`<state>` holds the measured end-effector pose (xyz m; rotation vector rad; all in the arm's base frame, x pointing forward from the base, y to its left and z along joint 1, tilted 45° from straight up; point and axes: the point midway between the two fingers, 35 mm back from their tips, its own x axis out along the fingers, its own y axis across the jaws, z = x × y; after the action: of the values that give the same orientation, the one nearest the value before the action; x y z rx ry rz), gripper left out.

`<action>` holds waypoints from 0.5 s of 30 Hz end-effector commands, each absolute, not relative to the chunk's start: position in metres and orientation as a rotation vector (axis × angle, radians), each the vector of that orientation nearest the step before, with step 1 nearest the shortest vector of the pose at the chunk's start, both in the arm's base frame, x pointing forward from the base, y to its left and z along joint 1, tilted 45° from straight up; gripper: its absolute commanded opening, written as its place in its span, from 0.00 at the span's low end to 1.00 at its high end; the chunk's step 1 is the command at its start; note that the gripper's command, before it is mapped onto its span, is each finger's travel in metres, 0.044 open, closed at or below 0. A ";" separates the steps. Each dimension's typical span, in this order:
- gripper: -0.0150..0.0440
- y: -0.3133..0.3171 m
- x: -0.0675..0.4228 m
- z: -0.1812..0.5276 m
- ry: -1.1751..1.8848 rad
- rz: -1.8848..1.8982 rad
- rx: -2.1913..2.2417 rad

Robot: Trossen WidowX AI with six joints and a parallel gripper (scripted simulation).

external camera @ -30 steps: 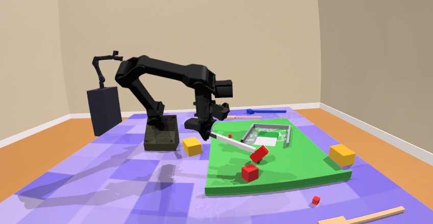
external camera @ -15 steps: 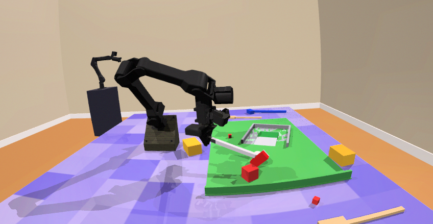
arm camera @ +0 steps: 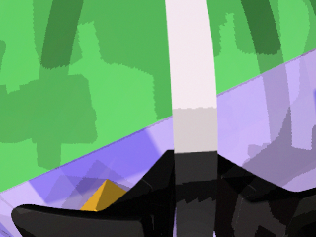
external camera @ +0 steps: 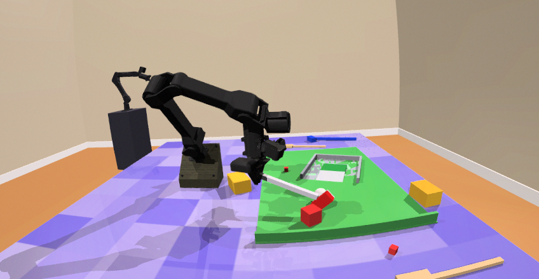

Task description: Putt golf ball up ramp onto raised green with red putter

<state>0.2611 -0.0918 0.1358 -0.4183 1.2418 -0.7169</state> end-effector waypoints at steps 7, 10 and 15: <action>0.25 -0.096 0.260 0.137 1.247 -0.717 -0.420; 0.25 -0.094 0.261 0.135 1.247 -0.716 -0.420; 0.25 -0.044 0.284 0.090 1.249 -0.706 -0.412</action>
<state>0.2702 -0.0777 0.1186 -0.4034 1.2460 -0.7242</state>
